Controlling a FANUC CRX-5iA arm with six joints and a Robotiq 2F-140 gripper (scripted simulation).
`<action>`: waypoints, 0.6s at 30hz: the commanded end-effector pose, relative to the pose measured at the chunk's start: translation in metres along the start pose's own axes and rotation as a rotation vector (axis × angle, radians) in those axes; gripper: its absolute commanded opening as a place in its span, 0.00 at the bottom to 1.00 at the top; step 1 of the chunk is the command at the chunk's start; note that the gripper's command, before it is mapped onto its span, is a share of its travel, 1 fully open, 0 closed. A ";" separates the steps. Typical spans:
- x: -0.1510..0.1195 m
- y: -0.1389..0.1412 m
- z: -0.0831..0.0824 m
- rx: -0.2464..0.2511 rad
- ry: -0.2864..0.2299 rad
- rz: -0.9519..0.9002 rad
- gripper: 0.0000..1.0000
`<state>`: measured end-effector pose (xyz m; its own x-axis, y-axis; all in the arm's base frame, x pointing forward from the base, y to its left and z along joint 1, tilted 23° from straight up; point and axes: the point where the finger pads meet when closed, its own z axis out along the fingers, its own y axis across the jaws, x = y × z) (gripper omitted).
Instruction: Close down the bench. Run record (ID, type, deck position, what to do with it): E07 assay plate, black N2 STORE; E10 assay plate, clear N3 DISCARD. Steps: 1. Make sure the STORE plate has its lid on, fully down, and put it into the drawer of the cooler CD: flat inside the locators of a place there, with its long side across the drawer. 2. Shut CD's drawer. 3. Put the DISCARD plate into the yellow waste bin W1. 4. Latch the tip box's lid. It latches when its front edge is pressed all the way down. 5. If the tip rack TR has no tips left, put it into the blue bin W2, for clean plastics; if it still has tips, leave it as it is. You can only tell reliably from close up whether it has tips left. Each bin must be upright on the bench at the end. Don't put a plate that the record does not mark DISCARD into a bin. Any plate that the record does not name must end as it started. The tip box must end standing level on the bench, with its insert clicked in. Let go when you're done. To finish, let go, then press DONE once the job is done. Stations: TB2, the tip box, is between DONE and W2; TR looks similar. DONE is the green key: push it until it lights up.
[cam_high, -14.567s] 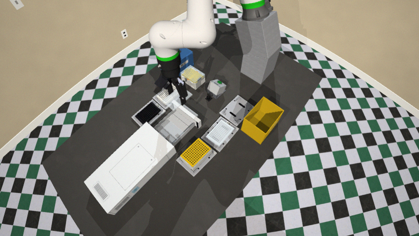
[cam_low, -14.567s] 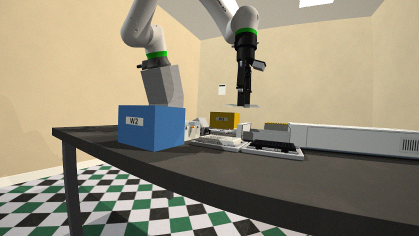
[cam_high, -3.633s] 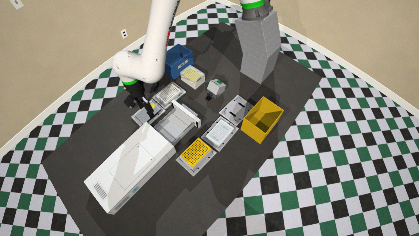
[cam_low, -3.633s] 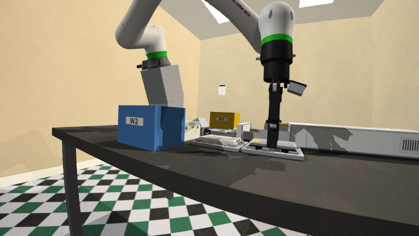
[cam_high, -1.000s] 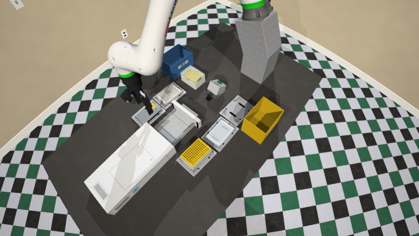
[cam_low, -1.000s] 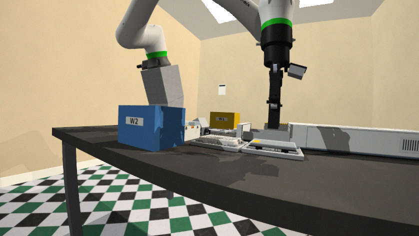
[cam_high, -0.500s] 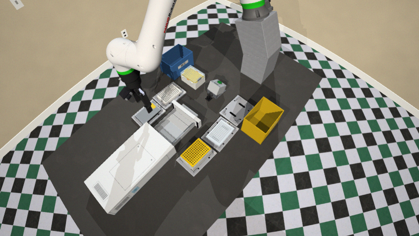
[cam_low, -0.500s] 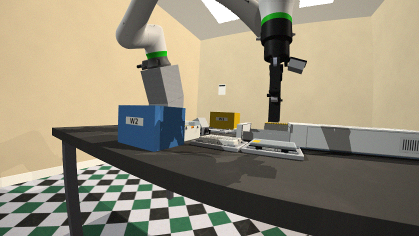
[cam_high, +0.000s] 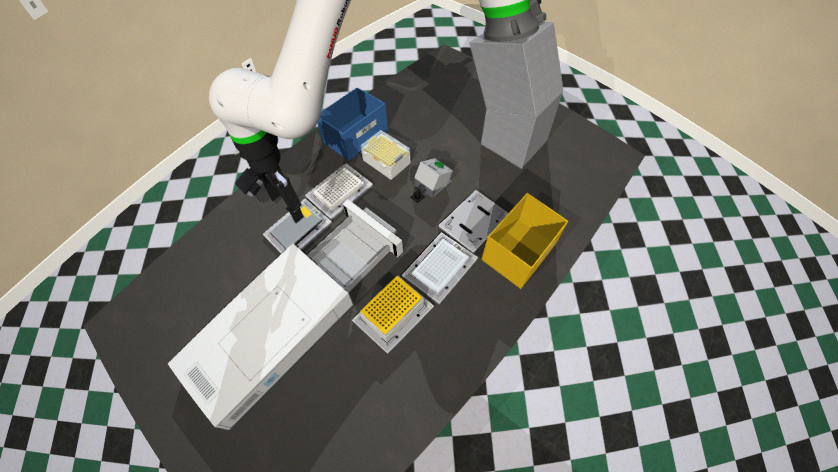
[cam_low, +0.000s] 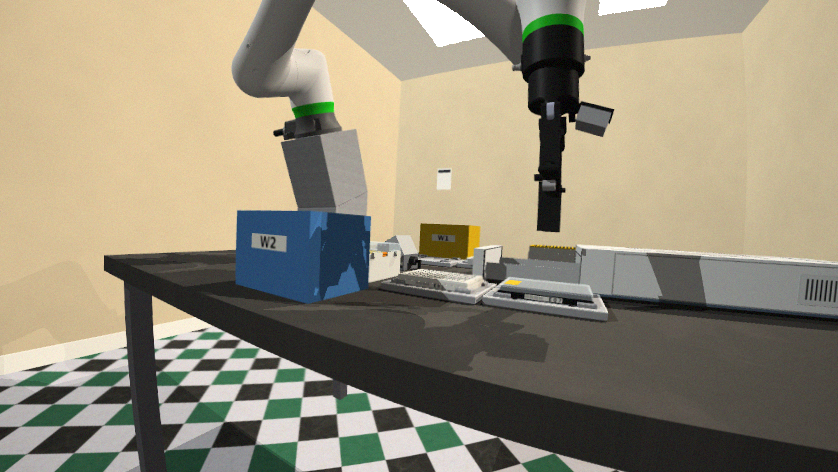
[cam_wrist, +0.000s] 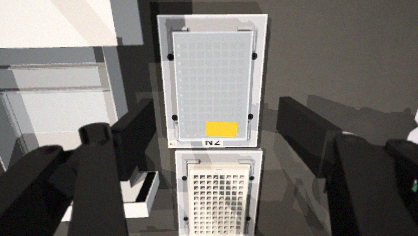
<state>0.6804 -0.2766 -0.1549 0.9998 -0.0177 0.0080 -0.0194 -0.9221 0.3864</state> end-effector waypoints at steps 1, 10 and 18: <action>0.001 0.000 -0.006 0.000 0.002 0.000 0.70; 0.001 0.000 -0.018 0.000 0.002 0.000 0.70; 0.001 0.000 -0.026 0.000 0.002 0.000 0.70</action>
<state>0.6804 -0.2684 -0.1353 0.9998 -0.0177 0.0080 -0.0194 -0.9221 0.3864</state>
